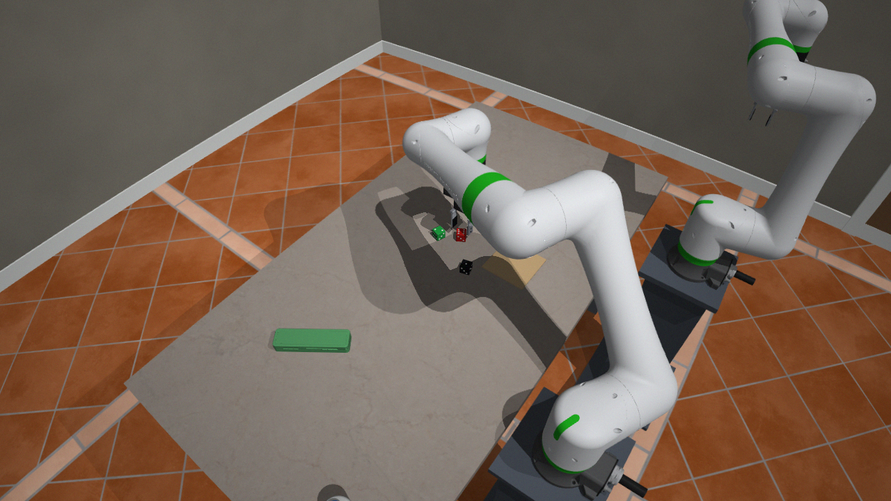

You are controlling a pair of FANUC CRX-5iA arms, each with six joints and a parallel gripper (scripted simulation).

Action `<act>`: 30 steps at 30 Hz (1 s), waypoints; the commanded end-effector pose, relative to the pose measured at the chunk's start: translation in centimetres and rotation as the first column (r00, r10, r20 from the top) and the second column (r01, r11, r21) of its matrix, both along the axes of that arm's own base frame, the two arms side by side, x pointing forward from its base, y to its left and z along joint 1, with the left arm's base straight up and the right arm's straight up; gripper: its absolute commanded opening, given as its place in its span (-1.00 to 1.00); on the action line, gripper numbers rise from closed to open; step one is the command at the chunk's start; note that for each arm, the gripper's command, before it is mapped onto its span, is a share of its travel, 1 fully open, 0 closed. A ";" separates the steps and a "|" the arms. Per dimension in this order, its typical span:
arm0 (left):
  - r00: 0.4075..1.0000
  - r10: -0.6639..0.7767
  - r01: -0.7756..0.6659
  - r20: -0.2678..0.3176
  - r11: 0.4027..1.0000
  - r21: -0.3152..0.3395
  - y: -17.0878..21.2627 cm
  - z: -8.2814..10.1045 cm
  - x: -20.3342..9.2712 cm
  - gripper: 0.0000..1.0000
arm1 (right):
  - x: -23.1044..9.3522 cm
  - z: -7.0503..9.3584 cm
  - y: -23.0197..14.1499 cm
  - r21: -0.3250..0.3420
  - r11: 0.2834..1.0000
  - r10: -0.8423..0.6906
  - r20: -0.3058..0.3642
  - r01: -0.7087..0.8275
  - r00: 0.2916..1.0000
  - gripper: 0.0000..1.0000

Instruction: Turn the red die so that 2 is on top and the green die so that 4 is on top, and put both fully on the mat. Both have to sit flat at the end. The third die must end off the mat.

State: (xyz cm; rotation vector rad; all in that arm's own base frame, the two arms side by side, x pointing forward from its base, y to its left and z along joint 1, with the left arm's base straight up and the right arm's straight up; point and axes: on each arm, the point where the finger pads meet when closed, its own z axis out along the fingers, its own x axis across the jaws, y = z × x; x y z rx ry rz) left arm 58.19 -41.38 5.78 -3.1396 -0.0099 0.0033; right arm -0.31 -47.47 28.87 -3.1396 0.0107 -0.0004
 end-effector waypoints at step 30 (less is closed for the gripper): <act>1.000 0.000 0.000 0.002 1.000 -0.002 1.3 0.2 2.4 1.00 | 0.0 0.1 0.0 -0.002 1.000 0.000 0.000 0.000 1.000 1.00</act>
